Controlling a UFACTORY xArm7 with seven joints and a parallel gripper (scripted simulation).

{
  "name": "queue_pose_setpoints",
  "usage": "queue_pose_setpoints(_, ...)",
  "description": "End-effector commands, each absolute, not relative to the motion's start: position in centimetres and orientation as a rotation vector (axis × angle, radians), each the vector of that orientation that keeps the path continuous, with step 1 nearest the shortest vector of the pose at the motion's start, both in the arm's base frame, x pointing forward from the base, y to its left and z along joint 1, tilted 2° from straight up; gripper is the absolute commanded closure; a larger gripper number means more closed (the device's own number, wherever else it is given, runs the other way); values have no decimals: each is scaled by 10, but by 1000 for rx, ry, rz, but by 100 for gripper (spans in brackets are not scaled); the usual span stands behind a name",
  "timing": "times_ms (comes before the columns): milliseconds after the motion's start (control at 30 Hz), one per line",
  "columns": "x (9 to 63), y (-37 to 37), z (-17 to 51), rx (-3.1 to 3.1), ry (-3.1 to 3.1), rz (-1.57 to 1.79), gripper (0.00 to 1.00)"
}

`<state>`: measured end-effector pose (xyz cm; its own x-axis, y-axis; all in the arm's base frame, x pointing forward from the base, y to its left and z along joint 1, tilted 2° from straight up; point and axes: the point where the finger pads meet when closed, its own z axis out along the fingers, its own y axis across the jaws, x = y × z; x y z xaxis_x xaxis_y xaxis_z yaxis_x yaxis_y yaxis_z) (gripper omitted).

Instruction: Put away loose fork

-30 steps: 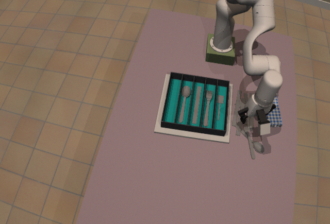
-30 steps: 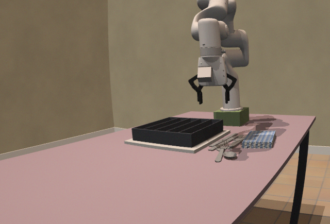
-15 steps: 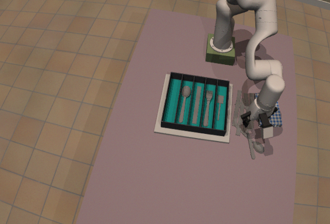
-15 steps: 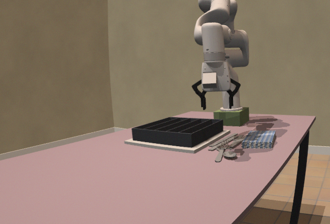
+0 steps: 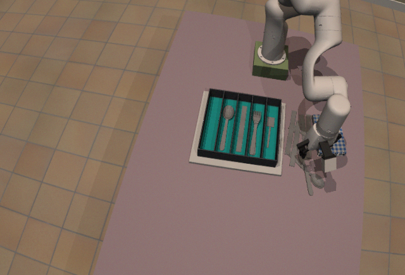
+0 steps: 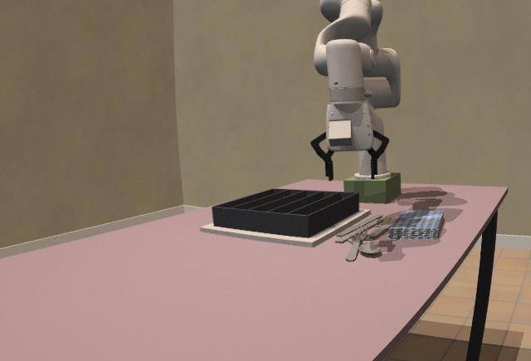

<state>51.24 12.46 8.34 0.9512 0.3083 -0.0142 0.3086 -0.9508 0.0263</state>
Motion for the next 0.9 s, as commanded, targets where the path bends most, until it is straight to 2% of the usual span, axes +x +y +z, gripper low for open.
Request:
queue_pose_setpoints(0,514,127,83,3076,491,-10,0)
queue_pose_setpoints(867,514,126,81,3052,610,-15,0)
